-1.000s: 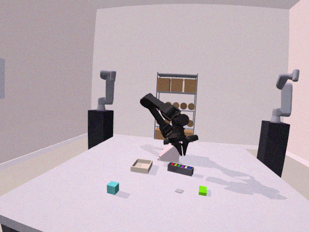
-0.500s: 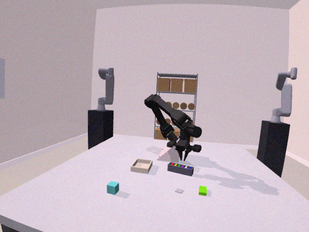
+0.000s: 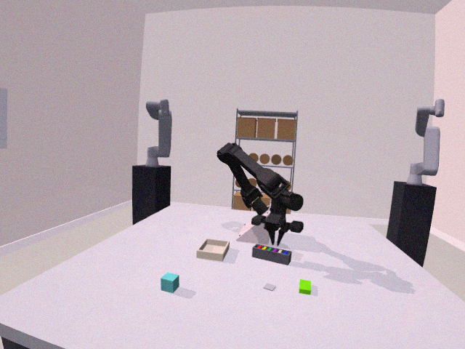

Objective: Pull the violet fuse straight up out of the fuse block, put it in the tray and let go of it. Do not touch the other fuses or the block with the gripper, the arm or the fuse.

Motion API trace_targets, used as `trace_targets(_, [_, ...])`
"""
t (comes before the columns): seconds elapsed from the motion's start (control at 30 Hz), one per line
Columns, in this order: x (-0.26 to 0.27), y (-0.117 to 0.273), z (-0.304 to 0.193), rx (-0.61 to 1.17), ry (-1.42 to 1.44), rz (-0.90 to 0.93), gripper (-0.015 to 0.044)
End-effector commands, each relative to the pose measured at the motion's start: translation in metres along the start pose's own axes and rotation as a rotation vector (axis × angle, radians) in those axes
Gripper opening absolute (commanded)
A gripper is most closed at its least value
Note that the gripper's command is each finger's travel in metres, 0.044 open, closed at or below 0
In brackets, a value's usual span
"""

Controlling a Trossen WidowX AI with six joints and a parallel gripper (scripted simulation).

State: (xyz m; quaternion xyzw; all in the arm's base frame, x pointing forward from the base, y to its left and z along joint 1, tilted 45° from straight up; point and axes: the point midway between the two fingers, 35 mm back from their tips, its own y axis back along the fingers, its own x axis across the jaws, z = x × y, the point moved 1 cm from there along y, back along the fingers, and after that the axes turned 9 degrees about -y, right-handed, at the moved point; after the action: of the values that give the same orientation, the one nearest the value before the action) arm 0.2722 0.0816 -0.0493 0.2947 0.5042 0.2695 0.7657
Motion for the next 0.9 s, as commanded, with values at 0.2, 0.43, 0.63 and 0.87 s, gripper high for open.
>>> trace_targets(0.2, [-0.002, -0.012, -0.002, 0.002, 0.008, -0.009, 0.0074])
trace_targets(0.43, [-0.002, -0.017, -0.002, 0.001, 0.008, -0.009, 0.0074])
trace_targets(0.63, [-0.002, -0.017, -0.002, 0.001, 0.008, -0.009, 0.0074])
trace_targets(0.87, [-0.002, -0.018, -0.002, 0.001, 0.008, -0.009, 0.0074])
